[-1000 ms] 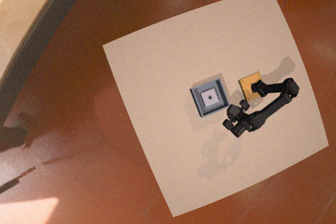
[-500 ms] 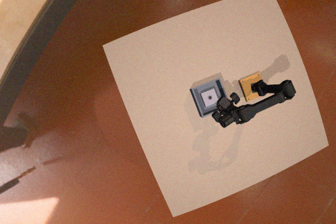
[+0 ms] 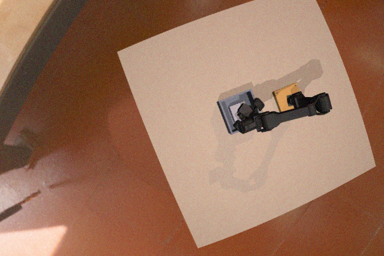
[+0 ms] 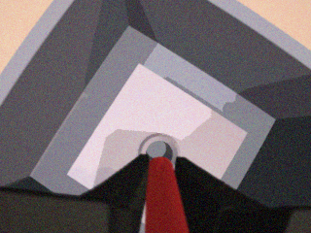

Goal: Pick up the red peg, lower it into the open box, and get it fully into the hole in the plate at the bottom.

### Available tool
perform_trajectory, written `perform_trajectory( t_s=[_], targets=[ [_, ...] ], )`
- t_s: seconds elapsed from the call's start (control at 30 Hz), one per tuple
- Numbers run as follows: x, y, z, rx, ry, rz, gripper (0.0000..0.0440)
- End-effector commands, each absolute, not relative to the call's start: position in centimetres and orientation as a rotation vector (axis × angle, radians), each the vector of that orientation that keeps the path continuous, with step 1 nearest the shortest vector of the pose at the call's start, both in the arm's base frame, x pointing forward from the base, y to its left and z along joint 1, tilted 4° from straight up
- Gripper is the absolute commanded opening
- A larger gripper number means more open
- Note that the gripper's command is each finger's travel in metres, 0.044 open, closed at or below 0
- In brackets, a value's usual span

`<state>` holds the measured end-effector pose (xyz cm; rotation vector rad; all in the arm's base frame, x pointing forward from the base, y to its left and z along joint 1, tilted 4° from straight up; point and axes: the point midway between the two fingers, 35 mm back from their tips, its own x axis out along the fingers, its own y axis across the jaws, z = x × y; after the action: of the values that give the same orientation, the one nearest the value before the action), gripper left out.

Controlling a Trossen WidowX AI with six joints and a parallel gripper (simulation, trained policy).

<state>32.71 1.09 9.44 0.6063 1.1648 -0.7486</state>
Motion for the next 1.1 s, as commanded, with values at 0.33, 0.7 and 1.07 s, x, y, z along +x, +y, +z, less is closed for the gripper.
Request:
perform_trajectory(
  t_s=[0.33,0.7,1.07],
  targets=[
    [33.1,0.4,5.6,0.546,1.299,-0.651,0.0128],
    [35.5,-0.2,7.3,0.55,1.326,-0.599,0.0315],
    [39.0,0.8,9.8,0.613,1.356,-0.517,0.044]
  ],
)
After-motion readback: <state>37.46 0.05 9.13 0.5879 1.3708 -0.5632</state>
